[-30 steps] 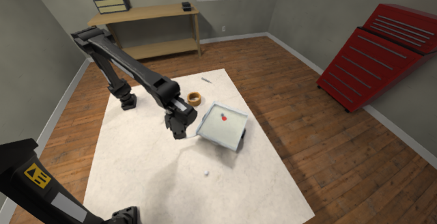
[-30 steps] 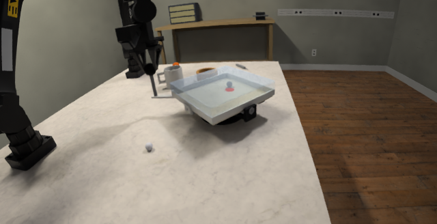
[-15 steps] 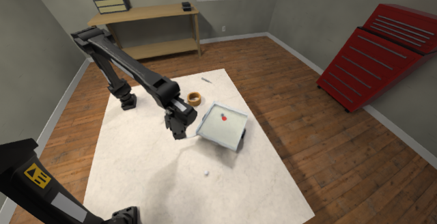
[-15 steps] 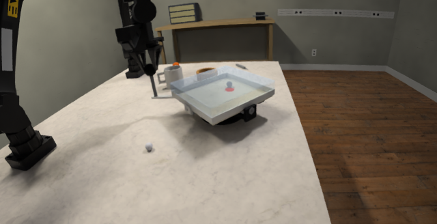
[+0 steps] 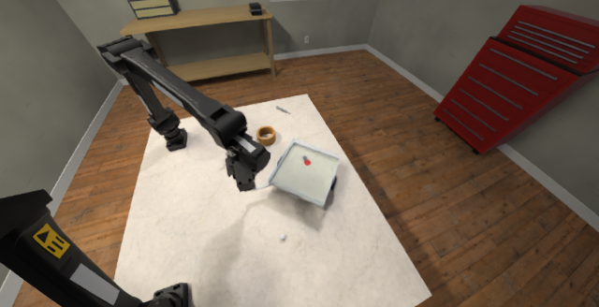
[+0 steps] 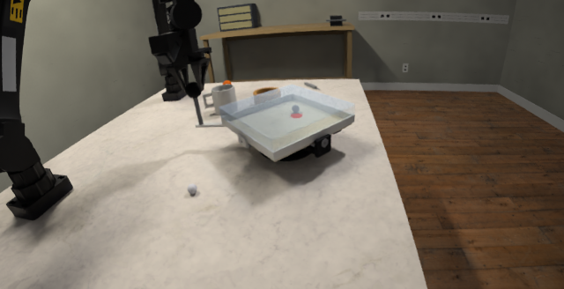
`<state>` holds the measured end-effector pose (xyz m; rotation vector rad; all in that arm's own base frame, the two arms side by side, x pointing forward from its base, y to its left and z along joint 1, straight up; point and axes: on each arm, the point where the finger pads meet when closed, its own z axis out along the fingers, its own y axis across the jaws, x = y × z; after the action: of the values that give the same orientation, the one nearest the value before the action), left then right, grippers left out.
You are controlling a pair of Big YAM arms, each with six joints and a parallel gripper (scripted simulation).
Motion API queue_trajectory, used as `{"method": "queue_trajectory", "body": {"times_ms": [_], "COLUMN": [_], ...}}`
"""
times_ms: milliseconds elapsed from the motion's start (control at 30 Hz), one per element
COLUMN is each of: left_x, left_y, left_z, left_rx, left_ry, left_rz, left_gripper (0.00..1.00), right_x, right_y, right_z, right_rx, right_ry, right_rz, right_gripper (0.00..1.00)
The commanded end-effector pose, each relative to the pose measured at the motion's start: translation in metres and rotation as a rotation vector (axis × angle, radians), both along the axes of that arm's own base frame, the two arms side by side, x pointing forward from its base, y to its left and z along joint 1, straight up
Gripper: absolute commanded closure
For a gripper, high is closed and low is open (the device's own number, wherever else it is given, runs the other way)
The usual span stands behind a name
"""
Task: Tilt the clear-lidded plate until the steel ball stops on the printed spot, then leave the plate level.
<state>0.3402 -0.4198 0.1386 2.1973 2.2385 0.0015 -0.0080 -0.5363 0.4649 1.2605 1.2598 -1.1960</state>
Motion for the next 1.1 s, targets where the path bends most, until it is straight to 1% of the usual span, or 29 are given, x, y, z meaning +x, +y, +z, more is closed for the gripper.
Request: {"method": "queue_trajectory", "body": {"times_ms": [0, 300, 333, 433, 533, 633, 867, 1067], "left_x": [0.021, 0.019, 0.017, 0.009, 0.008, 0.008, 0.009, 0.017], "left_y": [-0.011, -0.006, -0.003, 0.008, 0.012, 0.013, 0.012, 0.001], "left_z": [0.011, 0.011, 0.007, 0.005, 0.014, 0.015, 0.012, 0.016], "left_rx": [-0.032, -0.021, -0.014, -0.004, -0.016, -0.016, -0.008, -0.021], "left_ry": [-0.023, -0.014, -0.008, 0.000, -0.010, -0.010, -0.005, -0.016], "left_rz": [-0.005, -0.005, -0.005, -0.005, -0.005, -0.005, -0.005, -0.005], "left_gripper": [1.00, 1.00, 1.00, 1.00, 1.00, 1.00, 1.00, 1.00], "right_x": [-0.007, -0.007, -0.007, -0.007, -0.007, -0.007, -0.007, -0.007], "right_y": [-0.008, -0.008, -0.008, -0.008, -0.008, -0.008, -0.008, -0.008], "right_z": [0.036, 0.036, 0.036, 0.036, 0.036, 0.036, 0.036, 0.036], "right_rx": [-0.065, -0.065, -0.065, -0.065, -0.065, -0.065, -0.065, -0.065], "right_ry": [-0.011, -0.011, -0.011, -0.011, -0.011, -0.011, -0.011, -0.011], "right_rz": [-0.015, -0.015, -0.015, -0.015, -0.015, -0.015, -0.015, -0.015], "right_gripper": [0.00, 0.00, 0.00, 0.00, 0.00, 0.00, 0.00, 0.00]}}
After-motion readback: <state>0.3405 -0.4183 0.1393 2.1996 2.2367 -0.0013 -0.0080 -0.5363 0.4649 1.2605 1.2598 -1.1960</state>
